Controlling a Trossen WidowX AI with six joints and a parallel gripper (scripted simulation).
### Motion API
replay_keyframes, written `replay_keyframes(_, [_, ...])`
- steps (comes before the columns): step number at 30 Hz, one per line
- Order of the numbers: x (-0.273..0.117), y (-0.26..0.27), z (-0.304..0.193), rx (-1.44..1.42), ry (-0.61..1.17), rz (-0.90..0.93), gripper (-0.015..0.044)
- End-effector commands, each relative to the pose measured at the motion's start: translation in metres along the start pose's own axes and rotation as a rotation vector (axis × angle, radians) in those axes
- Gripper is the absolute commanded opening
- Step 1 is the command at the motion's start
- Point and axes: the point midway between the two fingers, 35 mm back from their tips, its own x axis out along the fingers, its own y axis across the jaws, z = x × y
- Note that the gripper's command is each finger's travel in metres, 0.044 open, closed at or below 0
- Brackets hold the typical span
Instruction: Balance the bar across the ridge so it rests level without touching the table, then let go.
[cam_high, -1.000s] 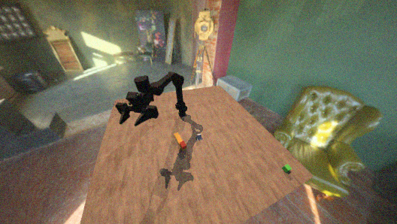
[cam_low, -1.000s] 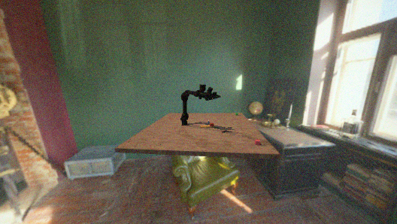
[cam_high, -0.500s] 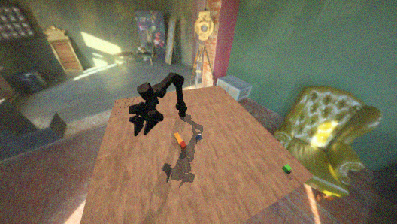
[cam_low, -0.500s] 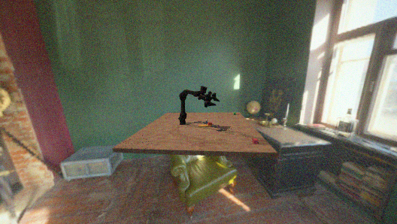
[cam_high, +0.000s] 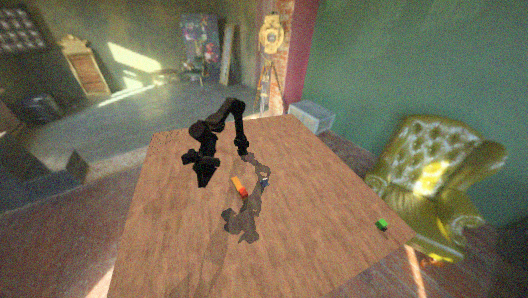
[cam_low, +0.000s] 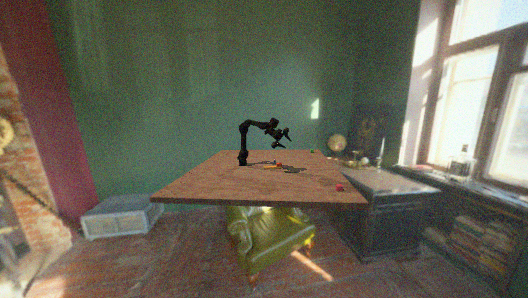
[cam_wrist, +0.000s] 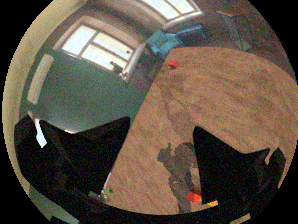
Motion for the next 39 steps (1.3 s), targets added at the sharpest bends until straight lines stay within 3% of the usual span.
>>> replay_keyframes(1, [0.003,-0.01,-0.017,0.125,0.043,-0.06,0.0315])
replay_keyframes(21, [-0.002,-0.053,-0.089,0.69,0.139,-0.396,0.0315])
replay_keyframes(39, [-0.029,-0.09,-0.146,1.126,0.037,-0.756,0.0315])
